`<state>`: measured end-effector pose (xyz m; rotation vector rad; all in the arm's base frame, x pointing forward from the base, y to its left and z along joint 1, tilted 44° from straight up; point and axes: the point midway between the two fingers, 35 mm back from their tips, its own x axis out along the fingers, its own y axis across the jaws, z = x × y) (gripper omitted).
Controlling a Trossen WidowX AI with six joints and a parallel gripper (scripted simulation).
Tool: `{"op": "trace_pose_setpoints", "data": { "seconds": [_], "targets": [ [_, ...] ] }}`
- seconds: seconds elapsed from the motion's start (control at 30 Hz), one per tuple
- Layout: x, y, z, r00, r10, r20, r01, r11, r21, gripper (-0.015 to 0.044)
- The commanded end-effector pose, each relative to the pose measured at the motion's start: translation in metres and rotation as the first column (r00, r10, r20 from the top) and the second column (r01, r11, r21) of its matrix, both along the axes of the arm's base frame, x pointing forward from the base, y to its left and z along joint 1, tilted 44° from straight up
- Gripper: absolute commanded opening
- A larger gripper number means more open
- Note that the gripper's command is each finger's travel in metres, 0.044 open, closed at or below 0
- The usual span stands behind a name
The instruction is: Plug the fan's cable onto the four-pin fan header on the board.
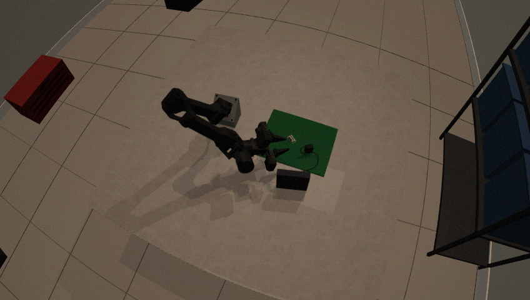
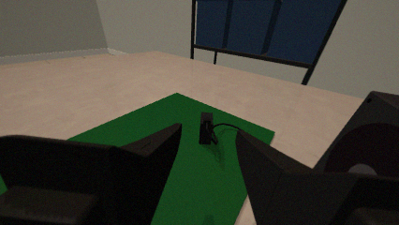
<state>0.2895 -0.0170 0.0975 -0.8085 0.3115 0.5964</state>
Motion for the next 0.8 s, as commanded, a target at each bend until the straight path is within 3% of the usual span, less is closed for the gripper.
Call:
{"op": "trace_pose_setpoints", "data": {
  "seconds": [0.0, 0.2, 0.77],
  "targets": [
    [0.003, 0.0, -0.003, 0.997, -0.037, -0.07, 0.038, 0.999, 0.014, 0.0298],
    [0.011, 0.002, -0.012, 0.974, -0.099, -0.202, 0.106, 0.994, 0.02, 0.044],
    [0.02, 0.01, -0.031, 0.817, -0.29, -0.499, 0.28, 0.955, -0.097, 0.044]
  ]
}}
